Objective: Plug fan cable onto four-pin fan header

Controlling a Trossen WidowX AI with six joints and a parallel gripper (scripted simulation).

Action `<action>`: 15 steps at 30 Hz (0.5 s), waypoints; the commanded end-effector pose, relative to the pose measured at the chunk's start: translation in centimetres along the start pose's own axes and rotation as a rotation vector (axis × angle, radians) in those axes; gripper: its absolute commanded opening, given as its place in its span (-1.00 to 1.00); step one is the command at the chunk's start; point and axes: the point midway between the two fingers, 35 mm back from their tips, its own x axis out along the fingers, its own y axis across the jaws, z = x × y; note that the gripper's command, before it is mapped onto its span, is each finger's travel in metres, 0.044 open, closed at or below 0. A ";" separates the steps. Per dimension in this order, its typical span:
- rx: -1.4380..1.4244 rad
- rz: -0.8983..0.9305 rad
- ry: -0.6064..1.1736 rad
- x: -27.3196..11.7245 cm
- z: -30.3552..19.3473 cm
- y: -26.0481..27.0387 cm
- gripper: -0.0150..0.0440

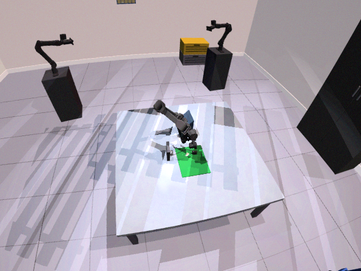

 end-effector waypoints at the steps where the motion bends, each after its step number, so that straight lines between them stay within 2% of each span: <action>1: -0.010 -0.010 -0.021 0.3 0.6 -0.2 1.00; 8: -0.011 -0.010 -0.024 5.4 3.0 -0.2 1.00; 15: -0.011 -0.010 -0.024 5.9 3.3 -0.2 1.00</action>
